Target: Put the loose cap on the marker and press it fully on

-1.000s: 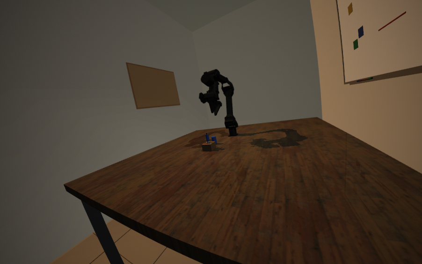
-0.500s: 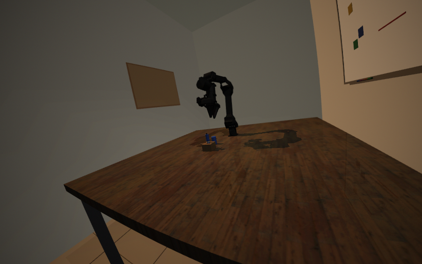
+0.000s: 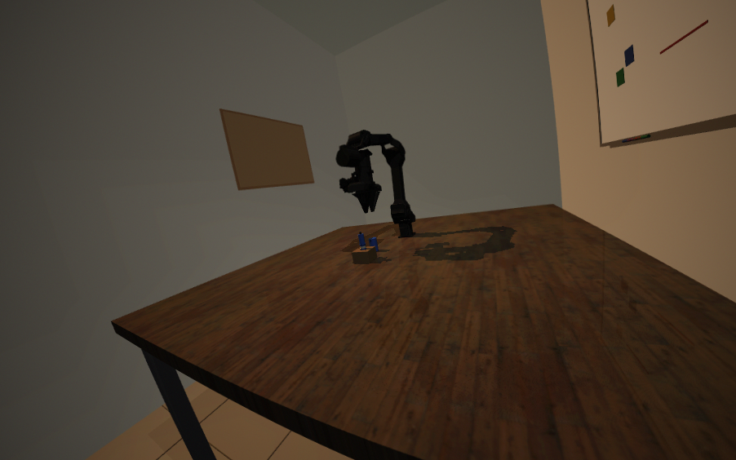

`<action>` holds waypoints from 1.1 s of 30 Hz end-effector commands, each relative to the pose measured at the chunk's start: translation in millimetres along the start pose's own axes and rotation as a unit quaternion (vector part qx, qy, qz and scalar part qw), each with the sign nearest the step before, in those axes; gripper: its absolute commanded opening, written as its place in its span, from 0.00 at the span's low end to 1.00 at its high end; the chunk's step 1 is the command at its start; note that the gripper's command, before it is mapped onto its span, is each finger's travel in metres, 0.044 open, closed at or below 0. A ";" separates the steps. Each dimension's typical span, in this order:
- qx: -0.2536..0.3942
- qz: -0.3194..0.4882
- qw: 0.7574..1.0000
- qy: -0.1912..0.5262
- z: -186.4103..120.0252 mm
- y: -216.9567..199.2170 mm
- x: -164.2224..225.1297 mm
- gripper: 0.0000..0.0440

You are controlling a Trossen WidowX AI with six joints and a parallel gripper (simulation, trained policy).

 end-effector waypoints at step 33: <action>0.109 0.024 0.991 0.076 64.9 -19.6 -19.4 0.73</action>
Point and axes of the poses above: the point midway between the two fingers, 35 mm back from their tips, its own z axis out along the fingers, its own y axis across the jaws, x = y × z, the point moved 3 cm from there along -z, back along the fingers, and after that the axes turned 9 degrees about -z, right-handed, at the moved point
